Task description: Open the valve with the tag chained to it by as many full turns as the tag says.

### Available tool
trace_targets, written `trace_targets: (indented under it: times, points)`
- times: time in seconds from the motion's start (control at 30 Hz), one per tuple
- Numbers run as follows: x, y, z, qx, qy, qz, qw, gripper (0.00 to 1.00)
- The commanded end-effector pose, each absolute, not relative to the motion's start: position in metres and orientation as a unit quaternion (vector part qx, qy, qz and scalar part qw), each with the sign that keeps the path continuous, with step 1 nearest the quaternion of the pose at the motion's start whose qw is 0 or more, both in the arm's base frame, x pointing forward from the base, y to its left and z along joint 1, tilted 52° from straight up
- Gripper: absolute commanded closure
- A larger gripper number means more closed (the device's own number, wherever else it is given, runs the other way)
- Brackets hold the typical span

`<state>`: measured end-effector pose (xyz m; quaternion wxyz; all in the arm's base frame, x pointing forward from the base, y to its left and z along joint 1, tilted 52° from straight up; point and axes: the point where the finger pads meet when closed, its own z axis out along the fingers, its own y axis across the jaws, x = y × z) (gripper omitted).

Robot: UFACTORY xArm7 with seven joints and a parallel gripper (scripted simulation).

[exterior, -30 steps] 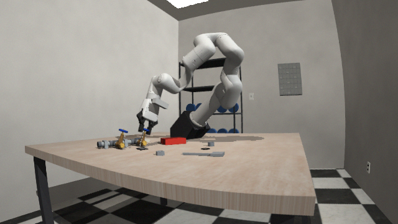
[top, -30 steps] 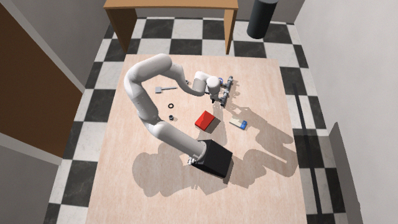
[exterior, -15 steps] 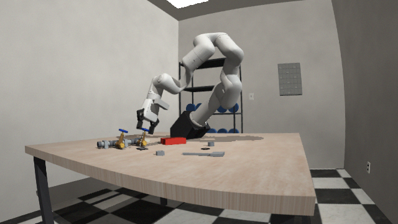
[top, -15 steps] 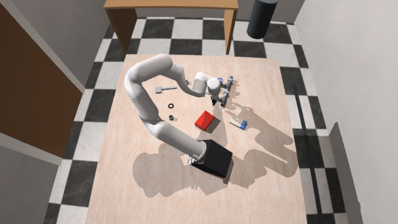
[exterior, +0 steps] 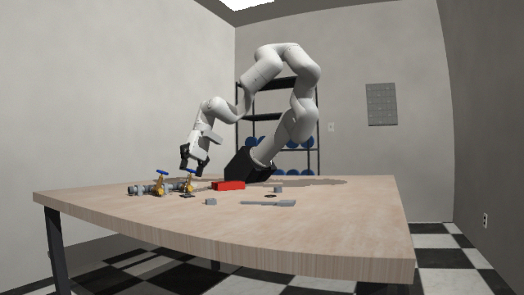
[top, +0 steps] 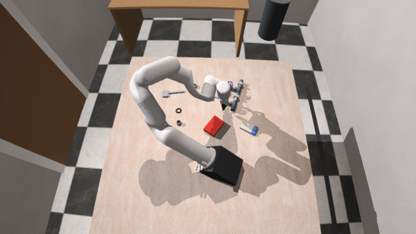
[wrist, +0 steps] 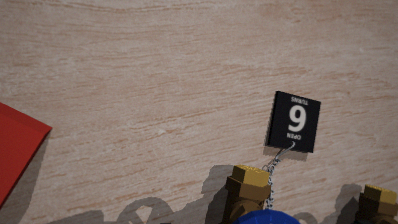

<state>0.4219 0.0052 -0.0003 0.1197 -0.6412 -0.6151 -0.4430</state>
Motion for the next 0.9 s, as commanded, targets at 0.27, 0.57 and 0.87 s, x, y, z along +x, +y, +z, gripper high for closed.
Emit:
trace_targets:
  times: [0.27,0.57,0.87]
  points:
    - [0.4227,0.0028,0.0001,-0.655,-0.6,-0.44,0.127,0.0]
    - [0.4227,0.0028,0.0001,-0.711,-0.533,-0.426,0.17,0.0]
    - [0.4227,0.0028,0.0002,-0.814,-0.357,-0.377,0.261,0.0]
